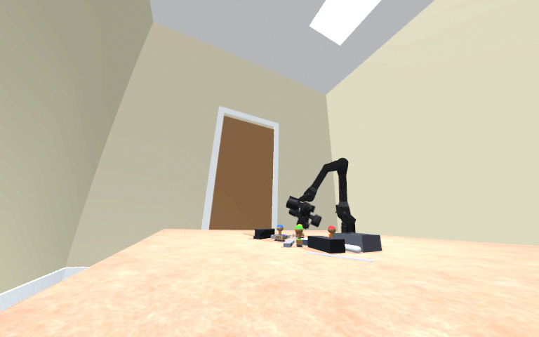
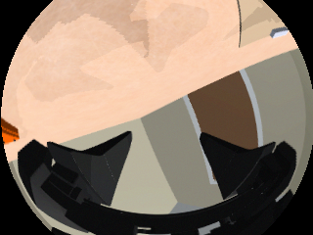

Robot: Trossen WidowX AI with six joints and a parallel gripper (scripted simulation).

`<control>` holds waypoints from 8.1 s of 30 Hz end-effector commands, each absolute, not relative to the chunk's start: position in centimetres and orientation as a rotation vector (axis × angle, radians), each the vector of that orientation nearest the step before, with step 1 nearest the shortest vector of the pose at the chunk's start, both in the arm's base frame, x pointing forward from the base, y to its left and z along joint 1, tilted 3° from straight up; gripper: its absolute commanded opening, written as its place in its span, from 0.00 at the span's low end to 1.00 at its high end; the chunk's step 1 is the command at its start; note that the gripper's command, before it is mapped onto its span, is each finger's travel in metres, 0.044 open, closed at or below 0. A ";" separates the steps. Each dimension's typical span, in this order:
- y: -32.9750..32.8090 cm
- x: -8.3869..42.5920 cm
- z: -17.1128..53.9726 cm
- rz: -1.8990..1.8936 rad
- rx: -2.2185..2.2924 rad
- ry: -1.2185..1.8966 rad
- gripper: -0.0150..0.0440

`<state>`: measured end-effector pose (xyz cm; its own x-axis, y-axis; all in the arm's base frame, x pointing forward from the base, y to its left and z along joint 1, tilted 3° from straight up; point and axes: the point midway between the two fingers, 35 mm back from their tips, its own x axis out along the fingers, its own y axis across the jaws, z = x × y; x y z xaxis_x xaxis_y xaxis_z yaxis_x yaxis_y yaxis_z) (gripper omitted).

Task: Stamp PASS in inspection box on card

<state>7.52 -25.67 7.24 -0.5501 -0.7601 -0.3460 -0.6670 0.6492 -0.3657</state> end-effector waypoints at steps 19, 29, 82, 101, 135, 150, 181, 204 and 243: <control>-21.7 26.1 7.7 -0.369 -0.834 1.689 0.63; -10.1 36.3 8.6 -0.146 -0.568 1.458 0.63; 11.4 38.9 7.0 0.033 0.051 1.565 0.63; 11.5 38.7 4.8 0.032 0.045 1.566 0.61; 11.5 38.7 5.5 0.033 0.045 1.566 0.25; 11.4 38.8 6.2 0.033 0.045 1.566 0.25; 11.4 38.9 7.7 0.033 0.046 1.567 0.25; 11.3 38.8 8.9 0.034 0.046 1.567 0.25; 11.2 38.7 10.8 0.035 0.047 1.567 0.25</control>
